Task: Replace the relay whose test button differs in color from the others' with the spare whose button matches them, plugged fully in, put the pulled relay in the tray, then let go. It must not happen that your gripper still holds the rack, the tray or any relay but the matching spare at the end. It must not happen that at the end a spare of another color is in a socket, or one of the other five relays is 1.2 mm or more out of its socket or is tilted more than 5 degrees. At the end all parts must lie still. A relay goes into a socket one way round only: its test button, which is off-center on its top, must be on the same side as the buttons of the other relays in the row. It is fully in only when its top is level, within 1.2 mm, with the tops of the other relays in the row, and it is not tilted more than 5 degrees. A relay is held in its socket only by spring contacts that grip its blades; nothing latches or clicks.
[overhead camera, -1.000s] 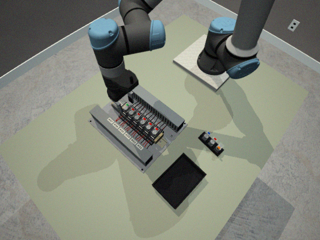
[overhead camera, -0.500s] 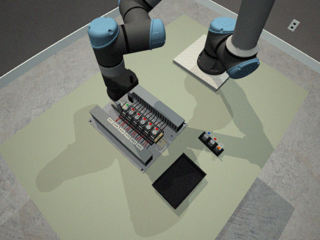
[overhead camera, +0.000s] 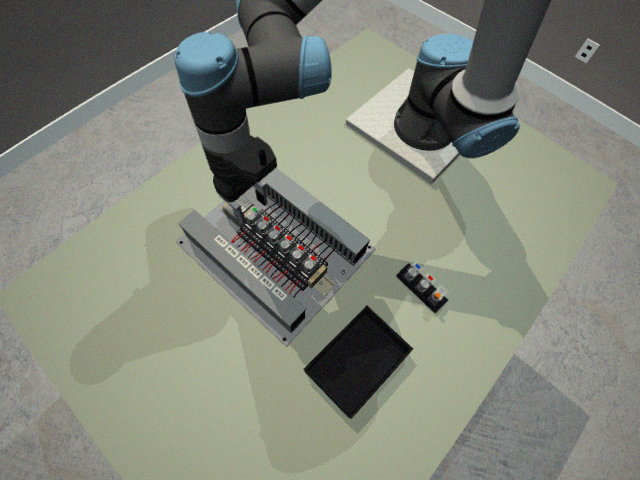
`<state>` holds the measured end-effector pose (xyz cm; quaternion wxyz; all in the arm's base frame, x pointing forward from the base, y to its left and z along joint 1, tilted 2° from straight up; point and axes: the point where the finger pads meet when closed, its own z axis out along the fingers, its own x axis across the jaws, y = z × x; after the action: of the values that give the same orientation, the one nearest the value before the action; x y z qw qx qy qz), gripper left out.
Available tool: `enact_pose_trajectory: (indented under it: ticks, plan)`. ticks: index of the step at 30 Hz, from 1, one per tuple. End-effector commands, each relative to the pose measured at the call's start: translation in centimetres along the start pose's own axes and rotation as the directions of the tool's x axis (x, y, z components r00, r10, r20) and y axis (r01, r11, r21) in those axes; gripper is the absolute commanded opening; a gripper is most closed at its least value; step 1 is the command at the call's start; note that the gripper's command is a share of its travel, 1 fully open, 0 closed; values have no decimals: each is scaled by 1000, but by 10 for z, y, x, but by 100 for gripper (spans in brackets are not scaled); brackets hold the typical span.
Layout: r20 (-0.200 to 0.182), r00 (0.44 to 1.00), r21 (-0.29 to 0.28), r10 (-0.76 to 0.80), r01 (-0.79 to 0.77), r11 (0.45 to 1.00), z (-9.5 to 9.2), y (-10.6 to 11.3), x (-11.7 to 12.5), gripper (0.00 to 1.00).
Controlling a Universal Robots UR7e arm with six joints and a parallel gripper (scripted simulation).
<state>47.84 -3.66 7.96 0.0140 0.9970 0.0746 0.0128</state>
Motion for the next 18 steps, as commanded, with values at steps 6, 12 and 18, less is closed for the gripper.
enact_pose_trajectory:
  ticks: [6,12,18]
  plan:
    - [-1,1000,-1,0,0,1000,-2,0,0,100]
    - [-1,1000,-1,0,0,1000,-2,0,0,100]
    - [-1,1000,-1,0,0,1000,2,0,0,100]
